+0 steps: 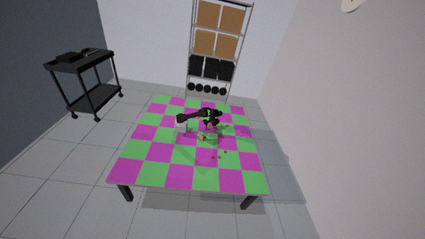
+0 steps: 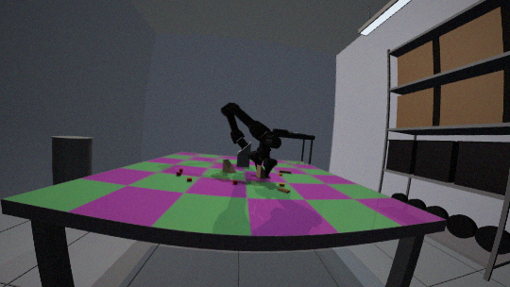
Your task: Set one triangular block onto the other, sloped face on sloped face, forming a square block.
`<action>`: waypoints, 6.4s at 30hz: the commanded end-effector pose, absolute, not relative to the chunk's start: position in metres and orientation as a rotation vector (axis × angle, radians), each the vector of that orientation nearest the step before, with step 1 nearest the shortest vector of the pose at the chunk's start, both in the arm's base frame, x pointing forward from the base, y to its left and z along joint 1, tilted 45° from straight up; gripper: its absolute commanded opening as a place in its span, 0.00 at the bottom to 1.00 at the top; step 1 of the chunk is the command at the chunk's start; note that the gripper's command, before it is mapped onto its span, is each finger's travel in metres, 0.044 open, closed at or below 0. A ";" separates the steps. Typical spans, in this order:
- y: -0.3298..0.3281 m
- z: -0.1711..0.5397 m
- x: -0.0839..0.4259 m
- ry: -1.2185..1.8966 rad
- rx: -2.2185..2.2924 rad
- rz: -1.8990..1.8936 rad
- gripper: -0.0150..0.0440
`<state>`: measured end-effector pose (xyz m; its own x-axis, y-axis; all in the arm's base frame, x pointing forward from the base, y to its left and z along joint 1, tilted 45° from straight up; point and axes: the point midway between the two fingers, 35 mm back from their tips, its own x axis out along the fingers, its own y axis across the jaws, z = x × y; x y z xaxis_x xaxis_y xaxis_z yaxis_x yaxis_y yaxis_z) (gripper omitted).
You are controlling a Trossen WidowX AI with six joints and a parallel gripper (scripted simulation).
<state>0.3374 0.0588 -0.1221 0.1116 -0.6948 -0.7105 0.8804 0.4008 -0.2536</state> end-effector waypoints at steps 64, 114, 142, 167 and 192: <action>0.049 -0.069 0.363 1.465 0.682 -1.072 1.00; 0.040 -0.119 0.349 1.465 0.683 -1.073 0.48; 0.075 -0.116 0.334 1.048 0.391 -1.142 0.25; 0.112 -0.138 0.311 0.491 0.020 -1.155 0.25; 0.114 -0.145 0.306 0.386 -0.053 -1.164 1.00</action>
